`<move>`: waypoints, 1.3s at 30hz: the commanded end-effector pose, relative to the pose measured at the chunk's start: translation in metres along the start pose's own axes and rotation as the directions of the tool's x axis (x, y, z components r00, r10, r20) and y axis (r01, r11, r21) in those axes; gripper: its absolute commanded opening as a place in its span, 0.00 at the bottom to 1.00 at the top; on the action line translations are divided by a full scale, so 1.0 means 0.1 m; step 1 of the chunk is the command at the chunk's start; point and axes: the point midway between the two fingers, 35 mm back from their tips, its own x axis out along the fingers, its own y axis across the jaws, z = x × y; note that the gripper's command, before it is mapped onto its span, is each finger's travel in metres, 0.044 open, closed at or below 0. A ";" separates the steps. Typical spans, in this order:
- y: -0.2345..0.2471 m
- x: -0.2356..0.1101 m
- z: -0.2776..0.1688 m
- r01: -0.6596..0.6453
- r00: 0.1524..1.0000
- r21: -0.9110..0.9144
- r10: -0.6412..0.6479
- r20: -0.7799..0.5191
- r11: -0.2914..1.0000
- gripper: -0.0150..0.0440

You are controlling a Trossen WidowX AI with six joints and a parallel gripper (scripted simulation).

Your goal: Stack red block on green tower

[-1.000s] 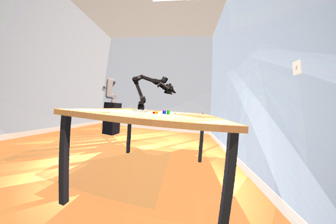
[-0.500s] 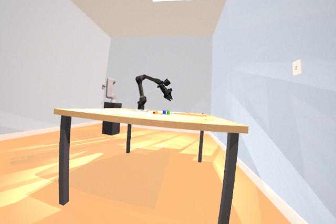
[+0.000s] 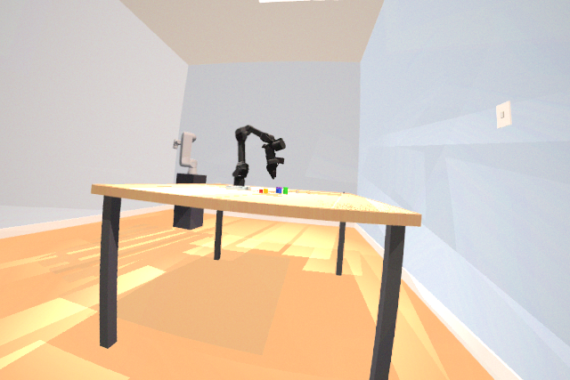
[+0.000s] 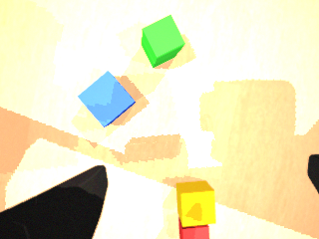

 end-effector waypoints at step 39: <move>-0.03 0.59 -0.82 -0.121 0.966 0.030 0.125 -0.225 0.992 1.00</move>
